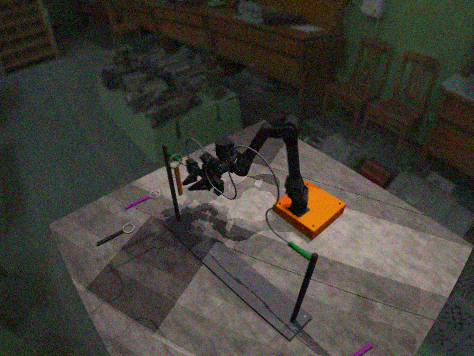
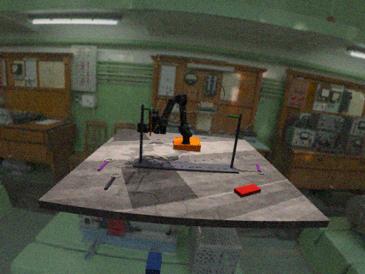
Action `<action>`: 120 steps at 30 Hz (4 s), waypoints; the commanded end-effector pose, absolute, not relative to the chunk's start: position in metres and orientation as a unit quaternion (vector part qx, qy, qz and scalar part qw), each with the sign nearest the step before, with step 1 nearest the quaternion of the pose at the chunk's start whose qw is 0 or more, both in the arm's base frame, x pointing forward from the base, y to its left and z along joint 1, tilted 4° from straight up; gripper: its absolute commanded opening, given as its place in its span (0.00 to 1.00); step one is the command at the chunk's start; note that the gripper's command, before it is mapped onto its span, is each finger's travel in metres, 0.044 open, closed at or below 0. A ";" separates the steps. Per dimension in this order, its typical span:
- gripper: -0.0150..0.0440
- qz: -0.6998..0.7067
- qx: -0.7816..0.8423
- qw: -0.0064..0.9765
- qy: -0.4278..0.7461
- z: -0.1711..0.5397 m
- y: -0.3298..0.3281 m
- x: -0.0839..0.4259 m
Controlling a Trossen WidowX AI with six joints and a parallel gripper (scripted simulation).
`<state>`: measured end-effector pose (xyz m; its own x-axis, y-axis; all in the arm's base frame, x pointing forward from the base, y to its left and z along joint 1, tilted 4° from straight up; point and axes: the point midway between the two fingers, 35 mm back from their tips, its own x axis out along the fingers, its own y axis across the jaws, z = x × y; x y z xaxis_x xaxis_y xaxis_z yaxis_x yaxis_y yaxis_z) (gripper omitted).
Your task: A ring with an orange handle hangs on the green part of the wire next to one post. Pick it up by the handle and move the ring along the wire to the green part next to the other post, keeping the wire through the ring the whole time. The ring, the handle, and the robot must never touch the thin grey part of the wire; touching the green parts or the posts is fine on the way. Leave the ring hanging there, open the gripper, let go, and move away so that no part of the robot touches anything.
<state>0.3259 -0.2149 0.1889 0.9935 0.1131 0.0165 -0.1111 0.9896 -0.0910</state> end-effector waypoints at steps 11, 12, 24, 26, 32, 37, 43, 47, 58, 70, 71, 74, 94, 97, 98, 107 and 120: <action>0.53 0.054 -0.043 0.998 -0.011 0.190 -0.214 0.348; 0.53 0.054 -0.043 0.998 -0.011 0.190 -0.214 0.350; 0.53 0.054 -0.043 0.998 -0.012 0.190 -0.210 0.368; 0.53 0.054 -0.043 0.998 -0.012 0.190 -0.210 0.372; 0.53 0.054 -0.043 0.998 -0.012 0.190 -0.207 0.381; 0.53 0.054 -0.043 0.998 -0.012 0.190 -0.207 0.382; 0.53 0.054 -0.043 0.998 -0.012 0.190 -0.207 0.382; 0.53 0.054 -0.043 0.998 -0.012 0.190 -0.207 0.382; 0.21 0.057 -0.044 0.997 -0.013 0.191 -0.206 0.381; 0.00 0.057 -0.044 0.997 -0.013 0.191 -0.206 0.381; 0.00 0.057 -0.044 0.997 -0.013 0.191 -0.206 0.381; 0.00 0.056 -0.044 0.997 -0.014 0.196 -0.205 0.381; 0.00 0.054 -0.042 0.998 -0.015 0.205 -0.204 0.381; 0.00 0.054 -0.042 0.998 -0.015 0.205 -0.204 0.381; 0.00 0.054 -0.042 0.998 -0.015 0.205 -0.204 0.381; 0.00 0.054 -0.042 0.998 -0.014 0.204 -0.196 0.380; 0.00 0.054 -0.039 0.998 -0.014 0.203 -0.182 0.379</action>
<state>0.3795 -0.1854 0.2028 0.9934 0.1131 0.0217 -0.1109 0.9903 -0.0841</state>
